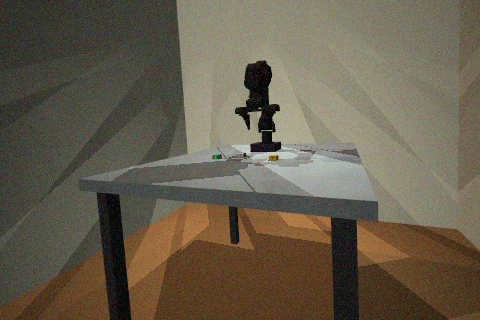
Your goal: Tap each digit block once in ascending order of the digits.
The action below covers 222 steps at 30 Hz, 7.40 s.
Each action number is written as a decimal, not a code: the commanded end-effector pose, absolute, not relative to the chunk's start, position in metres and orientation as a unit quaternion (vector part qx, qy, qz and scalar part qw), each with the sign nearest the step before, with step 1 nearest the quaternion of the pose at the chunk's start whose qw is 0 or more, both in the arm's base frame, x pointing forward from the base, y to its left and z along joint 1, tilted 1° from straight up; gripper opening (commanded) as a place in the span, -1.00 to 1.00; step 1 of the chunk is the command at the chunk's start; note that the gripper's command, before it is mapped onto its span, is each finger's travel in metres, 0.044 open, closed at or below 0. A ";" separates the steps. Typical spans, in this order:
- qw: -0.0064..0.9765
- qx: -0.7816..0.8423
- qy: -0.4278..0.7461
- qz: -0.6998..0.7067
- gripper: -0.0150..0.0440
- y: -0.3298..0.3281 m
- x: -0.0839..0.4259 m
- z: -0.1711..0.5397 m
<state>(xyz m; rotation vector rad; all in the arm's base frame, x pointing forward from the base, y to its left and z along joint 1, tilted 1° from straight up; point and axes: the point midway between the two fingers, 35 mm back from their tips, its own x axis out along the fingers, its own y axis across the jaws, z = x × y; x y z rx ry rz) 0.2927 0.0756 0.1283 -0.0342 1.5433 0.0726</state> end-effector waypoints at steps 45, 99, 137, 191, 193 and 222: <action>0.711 -0.019 0.702 0.030 0.86 -0.035 0.250 0.121; 0.711 -0.019 0.702 0.030 -0.42 -0.034 0.251 0.010; 0.714 -0.002 0.700 0.023 -0.42 0.035 0.283 0.126; 0.712 -0.014 0.701 0.035 -0.42 0.147 0.295 0.015; 0.712 -0.014 0.701 0.035 -0.42 0.147 0.295 0.015; 0.713 -0.015 0.701 0.036 -0.42 0.135 0.298 0.126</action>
